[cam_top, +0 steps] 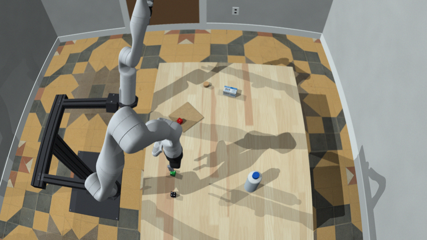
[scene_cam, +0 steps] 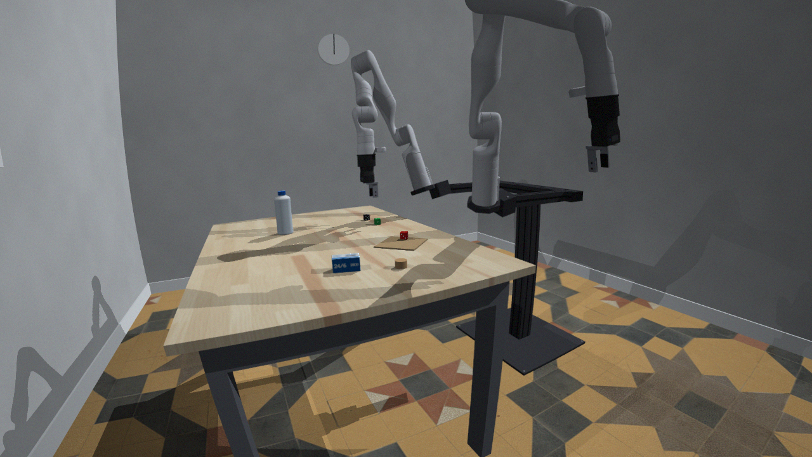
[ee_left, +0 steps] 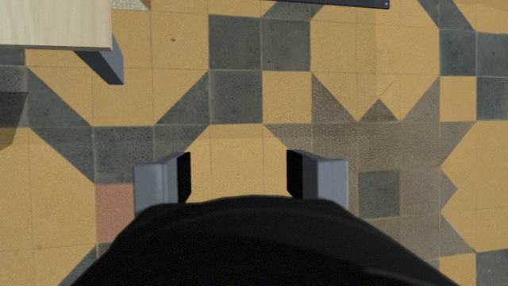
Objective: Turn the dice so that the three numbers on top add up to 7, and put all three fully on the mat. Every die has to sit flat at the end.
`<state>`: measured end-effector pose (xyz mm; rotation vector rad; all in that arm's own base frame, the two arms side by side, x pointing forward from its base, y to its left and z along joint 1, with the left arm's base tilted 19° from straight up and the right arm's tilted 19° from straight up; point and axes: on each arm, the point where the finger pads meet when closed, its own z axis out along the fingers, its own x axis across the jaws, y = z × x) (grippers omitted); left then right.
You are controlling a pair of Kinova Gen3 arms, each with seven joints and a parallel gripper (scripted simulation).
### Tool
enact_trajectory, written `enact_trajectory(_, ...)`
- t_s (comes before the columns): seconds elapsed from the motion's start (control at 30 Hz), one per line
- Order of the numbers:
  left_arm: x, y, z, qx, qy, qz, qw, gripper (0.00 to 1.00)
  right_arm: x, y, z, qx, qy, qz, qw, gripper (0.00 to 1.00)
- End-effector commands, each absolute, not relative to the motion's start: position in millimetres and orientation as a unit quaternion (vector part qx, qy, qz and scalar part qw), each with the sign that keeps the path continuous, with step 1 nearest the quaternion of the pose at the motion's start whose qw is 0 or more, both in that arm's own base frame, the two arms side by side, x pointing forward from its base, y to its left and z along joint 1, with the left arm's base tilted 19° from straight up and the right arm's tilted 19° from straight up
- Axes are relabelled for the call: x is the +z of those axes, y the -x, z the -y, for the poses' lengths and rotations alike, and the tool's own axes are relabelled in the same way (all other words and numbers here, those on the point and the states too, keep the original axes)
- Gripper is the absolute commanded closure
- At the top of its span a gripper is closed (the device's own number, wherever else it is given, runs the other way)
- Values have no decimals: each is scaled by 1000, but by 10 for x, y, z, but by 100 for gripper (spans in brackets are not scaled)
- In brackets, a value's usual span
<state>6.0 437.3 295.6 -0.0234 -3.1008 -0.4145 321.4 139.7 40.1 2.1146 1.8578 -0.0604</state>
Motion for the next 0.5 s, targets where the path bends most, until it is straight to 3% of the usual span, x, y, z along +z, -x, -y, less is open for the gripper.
enact_trajectory(0.0, 2964, -57, -4375, -133, 7, 991, 6, 0, 405, -3216, -1402, -20, -741, -651, 162, 0)
enact_trajectory(0.47, 2964, -57, -4375, -133, 7, 991, 6, 0, 395, -3207, -1404, -20, -747, -644, 162, 0)
